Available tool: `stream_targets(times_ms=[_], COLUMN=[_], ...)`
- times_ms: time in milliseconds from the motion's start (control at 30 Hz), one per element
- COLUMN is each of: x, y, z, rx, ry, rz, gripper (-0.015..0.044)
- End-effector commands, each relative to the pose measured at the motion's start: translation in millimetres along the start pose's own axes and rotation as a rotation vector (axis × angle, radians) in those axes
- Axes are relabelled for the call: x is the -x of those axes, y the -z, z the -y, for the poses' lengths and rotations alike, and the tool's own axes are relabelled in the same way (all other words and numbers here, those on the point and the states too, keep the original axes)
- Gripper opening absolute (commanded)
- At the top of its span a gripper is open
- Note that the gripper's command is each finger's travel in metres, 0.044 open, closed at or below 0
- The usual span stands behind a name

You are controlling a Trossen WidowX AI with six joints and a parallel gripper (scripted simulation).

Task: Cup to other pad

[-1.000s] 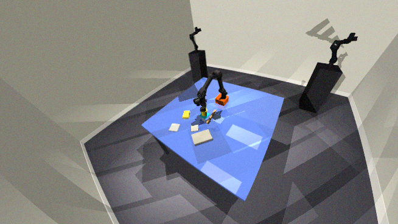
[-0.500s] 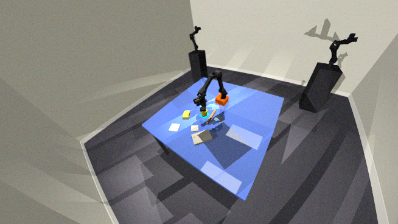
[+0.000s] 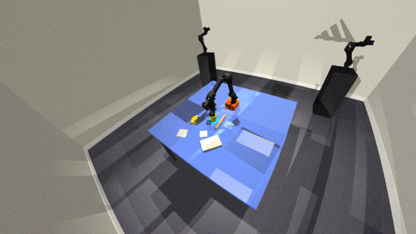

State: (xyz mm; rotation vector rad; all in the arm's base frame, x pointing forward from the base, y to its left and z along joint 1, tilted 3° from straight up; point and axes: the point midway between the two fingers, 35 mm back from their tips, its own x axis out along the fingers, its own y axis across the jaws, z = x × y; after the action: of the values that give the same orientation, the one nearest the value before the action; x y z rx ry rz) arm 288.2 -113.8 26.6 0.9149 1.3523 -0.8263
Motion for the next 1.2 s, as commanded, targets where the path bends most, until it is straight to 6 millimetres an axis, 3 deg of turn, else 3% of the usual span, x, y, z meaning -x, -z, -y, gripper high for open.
stream_targets(times_ms=[0, 733, 1100, 1167], x=[8.5, 44.8, 44.2, 49.7], y=[-1.3, -1.0, -1.5, -1.9], z=[-1.3, 2.6, 2.4, 2.2], rx=[0.004, 0.008, 0.003, 0.003], ry=[-0.008, -0.010, -0.002, -0.003], rz=[0.006, 0.004, 0.003, 0.003], gripper=[0.0147, 0.0147, 0.0435, 0.0440])
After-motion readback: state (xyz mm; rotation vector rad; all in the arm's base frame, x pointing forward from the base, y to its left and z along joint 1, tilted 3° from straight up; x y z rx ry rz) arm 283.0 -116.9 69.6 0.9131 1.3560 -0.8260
